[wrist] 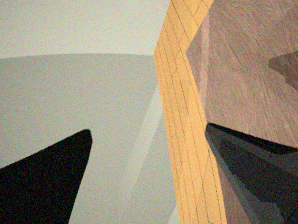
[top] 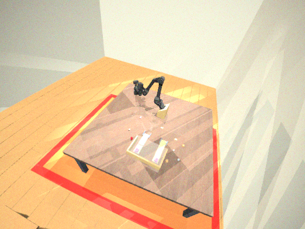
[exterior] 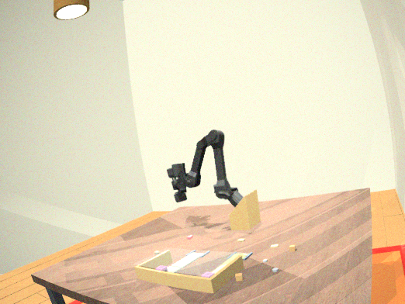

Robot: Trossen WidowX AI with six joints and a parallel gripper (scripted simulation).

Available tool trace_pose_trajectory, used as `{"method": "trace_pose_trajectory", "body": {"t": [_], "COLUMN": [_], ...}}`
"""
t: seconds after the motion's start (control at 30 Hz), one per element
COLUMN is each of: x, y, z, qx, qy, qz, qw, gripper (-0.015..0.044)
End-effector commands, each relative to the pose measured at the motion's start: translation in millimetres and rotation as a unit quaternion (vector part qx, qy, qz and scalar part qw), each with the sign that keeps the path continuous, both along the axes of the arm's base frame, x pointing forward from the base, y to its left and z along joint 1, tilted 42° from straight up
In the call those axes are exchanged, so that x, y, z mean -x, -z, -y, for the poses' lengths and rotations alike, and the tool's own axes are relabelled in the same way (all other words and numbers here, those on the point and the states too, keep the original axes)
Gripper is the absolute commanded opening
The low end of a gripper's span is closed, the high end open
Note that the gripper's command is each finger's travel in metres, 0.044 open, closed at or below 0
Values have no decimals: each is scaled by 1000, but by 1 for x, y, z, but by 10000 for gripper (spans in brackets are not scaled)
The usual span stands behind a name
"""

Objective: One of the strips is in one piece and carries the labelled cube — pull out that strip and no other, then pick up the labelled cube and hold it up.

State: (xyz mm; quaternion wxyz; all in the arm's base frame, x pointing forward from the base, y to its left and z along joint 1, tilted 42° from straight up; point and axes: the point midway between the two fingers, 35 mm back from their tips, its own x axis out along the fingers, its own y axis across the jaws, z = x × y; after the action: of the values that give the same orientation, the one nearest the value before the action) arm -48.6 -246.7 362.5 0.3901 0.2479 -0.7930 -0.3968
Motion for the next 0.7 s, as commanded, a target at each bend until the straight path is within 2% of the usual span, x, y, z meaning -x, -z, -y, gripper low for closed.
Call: {"method": "trace_pose_trajectory", "body": {"t": [0.0, 0.17, 0.33, 0.5, 0.67], "x": [-2, -63, -142, -220, -291], "y": [1, 24, 55, 88, 124], "z": [1, 28, 37, 20, -19], "qx": [-4, -107, -197, -251, -261], "qy": [-3, -72, -152, -224, -281], "qz": [-3, -90, -217, -363, -515], "qw": [1000, 988, 944, 869, 766], "gripper": [400, 400, 400, 400, 400]}}
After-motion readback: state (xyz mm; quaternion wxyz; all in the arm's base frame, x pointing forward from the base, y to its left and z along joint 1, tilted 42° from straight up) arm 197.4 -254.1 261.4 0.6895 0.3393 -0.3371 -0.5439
